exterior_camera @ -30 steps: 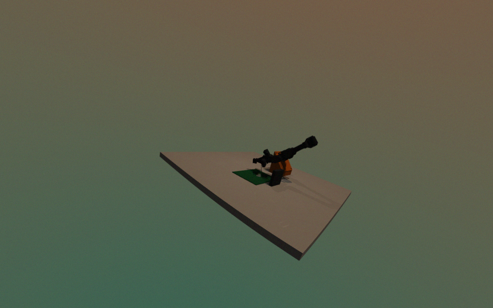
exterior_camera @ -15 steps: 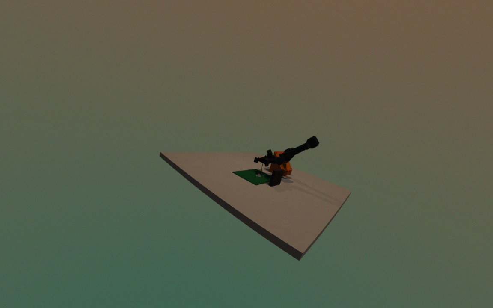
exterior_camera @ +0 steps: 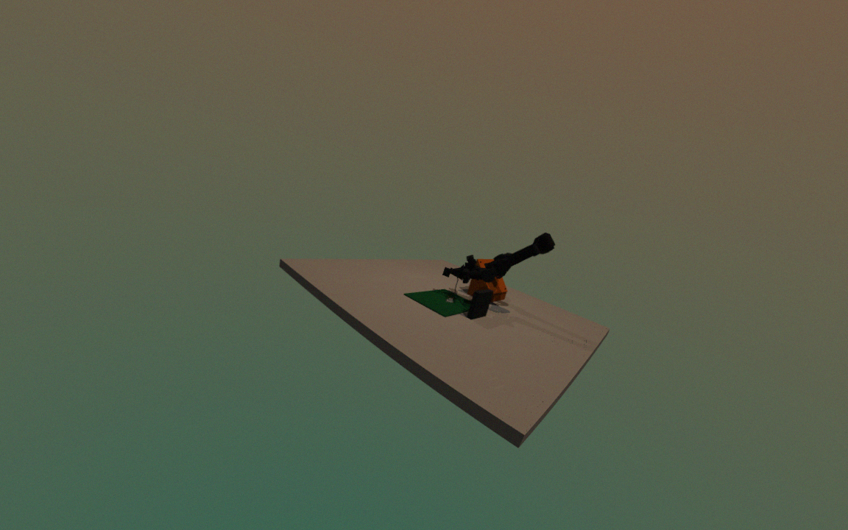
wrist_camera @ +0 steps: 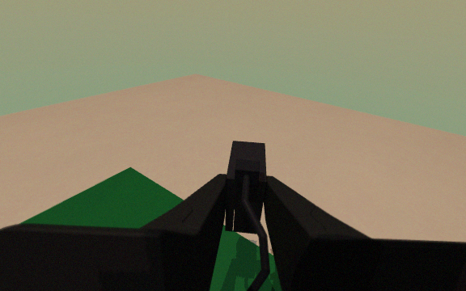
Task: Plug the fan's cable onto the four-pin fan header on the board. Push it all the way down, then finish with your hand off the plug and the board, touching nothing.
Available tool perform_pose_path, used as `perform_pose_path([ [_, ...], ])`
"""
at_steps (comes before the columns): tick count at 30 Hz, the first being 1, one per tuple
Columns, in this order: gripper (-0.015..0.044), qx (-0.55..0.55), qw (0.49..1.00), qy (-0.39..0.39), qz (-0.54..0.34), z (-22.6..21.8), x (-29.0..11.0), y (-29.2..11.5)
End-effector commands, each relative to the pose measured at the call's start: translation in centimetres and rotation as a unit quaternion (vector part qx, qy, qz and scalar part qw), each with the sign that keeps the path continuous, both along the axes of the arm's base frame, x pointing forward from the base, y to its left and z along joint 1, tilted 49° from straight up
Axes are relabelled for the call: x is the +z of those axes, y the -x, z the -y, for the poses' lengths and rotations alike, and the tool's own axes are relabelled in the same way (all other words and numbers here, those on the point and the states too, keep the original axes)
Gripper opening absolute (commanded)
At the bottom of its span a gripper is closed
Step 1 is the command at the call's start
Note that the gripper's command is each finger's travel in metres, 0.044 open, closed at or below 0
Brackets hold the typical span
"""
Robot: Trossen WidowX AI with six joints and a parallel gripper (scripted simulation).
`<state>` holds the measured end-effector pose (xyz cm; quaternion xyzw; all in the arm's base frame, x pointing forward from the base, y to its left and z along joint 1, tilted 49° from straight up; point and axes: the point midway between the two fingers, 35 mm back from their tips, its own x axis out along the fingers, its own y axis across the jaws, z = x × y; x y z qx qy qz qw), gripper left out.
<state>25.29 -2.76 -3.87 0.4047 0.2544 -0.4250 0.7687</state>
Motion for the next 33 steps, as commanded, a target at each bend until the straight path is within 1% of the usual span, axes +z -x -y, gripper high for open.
perform_pose_path([
  [1,0.0,0.004,1.0,-0.002,-0.001,-0.1,0.1,-0.1],
  [16,0.0,0.001,1.0,0.0,0.0,0.4,0.4,0.0],
  [33,0.0,-0.002,1.0,0.0,0.0,-1.0,0.0,-0.1],
])
